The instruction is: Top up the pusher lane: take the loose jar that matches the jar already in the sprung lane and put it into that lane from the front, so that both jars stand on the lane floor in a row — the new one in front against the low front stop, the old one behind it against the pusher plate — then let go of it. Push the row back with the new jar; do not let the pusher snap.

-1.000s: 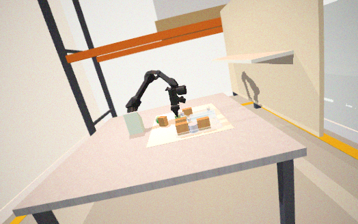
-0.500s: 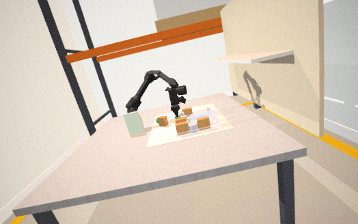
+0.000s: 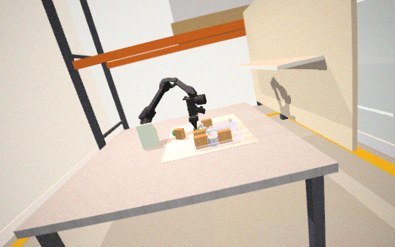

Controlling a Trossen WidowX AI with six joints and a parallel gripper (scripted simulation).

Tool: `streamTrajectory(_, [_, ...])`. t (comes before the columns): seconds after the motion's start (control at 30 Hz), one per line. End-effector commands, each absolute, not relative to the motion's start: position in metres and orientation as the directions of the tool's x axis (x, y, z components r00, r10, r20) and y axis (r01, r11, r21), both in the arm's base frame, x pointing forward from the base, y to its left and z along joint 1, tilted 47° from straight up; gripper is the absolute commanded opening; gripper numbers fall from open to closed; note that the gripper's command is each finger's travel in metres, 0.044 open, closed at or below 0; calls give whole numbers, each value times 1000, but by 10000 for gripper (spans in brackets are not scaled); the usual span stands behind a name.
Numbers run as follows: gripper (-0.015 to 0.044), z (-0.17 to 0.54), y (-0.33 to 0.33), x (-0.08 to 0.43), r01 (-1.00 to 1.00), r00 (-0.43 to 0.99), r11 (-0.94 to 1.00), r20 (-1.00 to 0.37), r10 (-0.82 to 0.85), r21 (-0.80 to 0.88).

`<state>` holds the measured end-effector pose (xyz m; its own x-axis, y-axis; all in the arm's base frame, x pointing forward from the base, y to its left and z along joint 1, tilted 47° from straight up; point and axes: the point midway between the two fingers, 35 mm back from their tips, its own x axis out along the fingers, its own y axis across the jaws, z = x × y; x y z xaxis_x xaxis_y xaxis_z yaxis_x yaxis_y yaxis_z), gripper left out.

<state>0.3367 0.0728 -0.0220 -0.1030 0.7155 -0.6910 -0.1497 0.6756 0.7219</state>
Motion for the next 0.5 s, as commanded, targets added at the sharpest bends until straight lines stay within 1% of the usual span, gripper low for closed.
streamTrajectory(0.0, [0,-19,73,346,-168,-80,672,-689,720,721])
streamTrajectory(0.47, [0,-19,73,348,-168,-79,672,-689,720,721])
